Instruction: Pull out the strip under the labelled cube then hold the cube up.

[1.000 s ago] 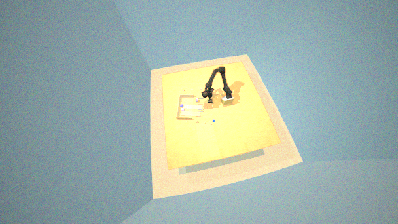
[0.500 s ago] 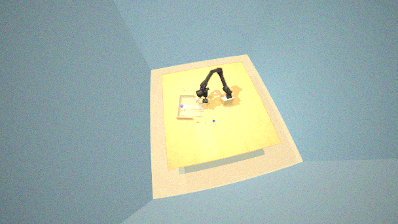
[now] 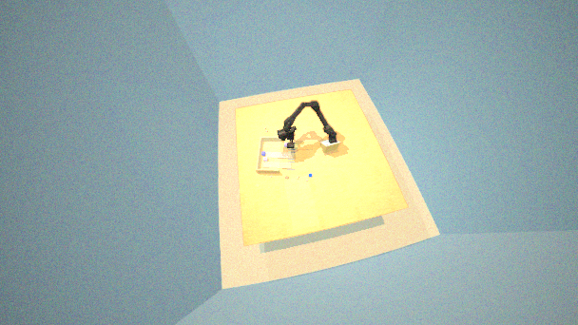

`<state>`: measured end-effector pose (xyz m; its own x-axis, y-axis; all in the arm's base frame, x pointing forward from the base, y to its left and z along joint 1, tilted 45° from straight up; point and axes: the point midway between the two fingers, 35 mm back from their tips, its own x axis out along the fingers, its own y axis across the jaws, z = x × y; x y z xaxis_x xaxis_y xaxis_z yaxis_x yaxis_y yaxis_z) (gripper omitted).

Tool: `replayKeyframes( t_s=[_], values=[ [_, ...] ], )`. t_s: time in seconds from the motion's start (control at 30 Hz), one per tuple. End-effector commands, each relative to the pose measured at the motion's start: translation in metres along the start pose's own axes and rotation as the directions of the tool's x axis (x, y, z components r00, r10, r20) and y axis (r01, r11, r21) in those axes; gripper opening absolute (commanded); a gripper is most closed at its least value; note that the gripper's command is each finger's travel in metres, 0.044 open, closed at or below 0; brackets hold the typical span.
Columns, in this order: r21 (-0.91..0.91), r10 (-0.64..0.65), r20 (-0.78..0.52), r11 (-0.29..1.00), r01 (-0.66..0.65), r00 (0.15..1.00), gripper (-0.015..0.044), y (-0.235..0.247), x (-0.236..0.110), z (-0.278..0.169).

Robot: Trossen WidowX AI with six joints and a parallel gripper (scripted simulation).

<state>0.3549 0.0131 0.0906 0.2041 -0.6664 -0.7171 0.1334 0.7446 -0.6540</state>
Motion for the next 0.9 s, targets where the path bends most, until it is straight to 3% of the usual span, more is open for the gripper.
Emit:
replayKeyframes(
  t_s=[0.0, 0.3, 0.53, 0.87],
  values=[
    [-0.007, -0.007, -0.001, 1.000, 0.007, 1.000, 0.0440, -0.001, 0.000, 0.015],
    [-0.006, -0.007, 0.000, 1.000, 0.007, 1.000, 0.0440, -0.002, -0.001, 0.046],
    [-0.006, -0.006, 0.000, 1.000, 0.006, 1.000, 0.0256, -0.001, 0.007, 0.047],
    [-0.006, -0.007, 0.000, 1.000, 0.007, 1.000, 0.0250, -0.001, 0.024, 0.047]
  ],
)
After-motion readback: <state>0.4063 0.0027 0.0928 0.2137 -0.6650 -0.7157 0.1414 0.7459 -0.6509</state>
